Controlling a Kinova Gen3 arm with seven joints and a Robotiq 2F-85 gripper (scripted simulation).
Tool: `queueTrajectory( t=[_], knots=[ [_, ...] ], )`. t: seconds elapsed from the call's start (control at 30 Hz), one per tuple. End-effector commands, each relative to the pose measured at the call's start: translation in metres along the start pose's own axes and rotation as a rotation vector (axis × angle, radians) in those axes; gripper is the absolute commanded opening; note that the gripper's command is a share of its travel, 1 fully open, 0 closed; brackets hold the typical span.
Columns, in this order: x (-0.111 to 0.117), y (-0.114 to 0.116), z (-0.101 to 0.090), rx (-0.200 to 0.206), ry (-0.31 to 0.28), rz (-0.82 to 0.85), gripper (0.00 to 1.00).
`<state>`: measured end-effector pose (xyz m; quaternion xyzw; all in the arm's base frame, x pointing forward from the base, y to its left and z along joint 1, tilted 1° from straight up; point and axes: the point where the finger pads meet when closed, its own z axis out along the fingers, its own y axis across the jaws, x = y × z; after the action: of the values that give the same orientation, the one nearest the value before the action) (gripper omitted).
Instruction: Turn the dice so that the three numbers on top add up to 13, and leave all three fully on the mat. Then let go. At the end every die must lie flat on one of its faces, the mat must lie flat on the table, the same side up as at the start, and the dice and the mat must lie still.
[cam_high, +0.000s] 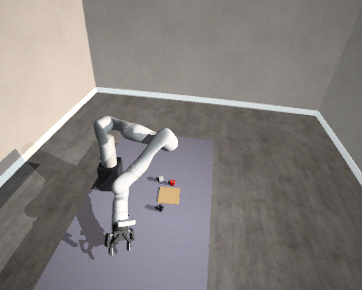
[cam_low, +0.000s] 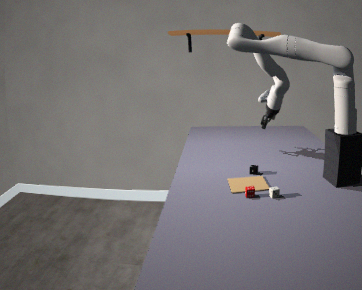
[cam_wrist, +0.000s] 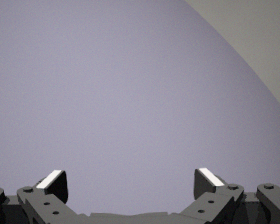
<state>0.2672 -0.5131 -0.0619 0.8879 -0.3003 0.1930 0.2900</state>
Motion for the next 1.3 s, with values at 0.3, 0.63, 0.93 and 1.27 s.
queueTrajectory(
  t=[0.3,0.63,0.93,1.27],
  knots=[
    [-0.006,-0.020,-0.005,0.043,-0.030,0.006,1.00],
    [-0.025,-0.060,-0.016,0.127,-0.098,0.005,1.00],
    [-0.033,-0.079,-0.023,0.167,-0.130,0.000,1.00],
    [-0.041,-0.098,-0.031,0.205,-0.160,-0.007,1.00]
  ],
)
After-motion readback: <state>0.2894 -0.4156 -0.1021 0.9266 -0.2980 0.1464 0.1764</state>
